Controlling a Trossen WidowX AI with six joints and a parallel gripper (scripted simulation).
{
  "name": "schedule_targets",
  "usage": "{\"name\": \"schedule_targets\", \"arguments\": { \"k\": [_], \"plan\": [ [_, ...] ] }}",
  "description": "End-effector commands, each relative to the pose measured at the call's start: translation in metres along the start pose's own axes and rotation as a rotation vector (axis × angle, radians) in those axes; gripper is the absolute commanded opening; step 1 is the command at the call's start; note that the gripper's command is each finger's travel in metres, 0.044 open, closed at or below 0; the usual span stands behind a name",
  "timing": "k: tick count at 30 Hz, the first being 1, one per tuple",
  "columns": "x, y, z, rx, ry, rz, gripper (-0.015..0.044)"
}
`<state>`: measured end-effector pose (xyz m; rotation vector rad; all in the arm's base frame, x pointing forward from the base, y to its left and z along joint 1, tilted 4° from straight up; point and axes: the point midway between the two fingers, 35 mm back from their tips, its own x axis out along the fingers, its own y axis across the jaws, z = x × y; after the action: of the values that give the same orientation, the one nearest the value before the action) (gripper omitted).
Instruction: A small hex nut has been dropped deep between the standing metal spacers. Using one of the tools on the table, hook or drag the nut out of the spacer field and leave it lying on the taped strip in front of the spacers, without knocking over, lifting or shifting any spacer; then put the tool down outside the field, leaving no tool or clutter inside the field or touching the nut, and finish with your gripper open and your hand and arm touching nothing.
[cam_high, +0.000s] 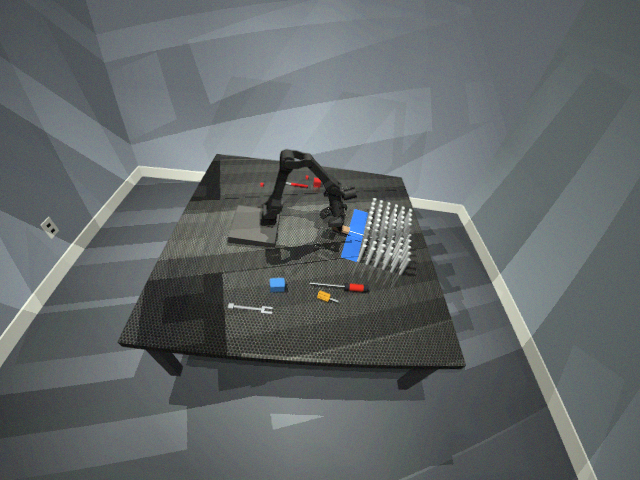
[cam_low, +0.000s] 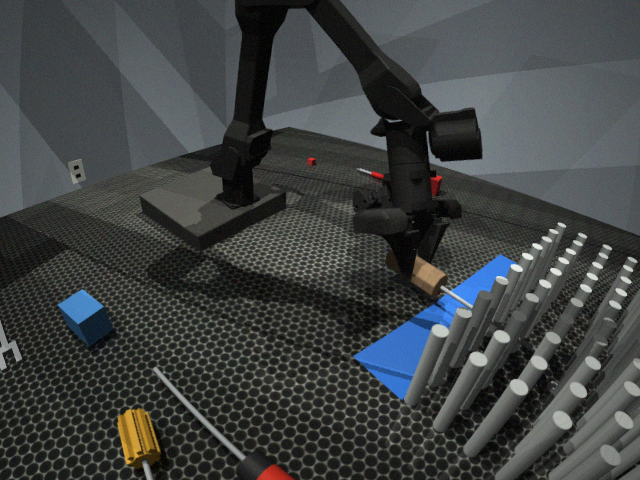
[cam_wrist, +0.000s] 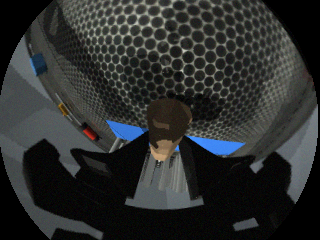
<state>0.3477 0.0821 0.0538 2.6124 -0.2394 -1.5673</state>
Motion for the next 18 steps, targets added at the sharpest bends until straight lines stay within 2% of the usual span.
{"name": "schedule_targets", "arguments": {
  "k": [1, 18],
  "plan": [
    [0.0, -0.001, -0.006, 0.0, 0.008, -0.005, 0.0],
    [0.005, -0.001, -0.017, 0.0, 0.009, -0.005, 0.0]
  ]
}}
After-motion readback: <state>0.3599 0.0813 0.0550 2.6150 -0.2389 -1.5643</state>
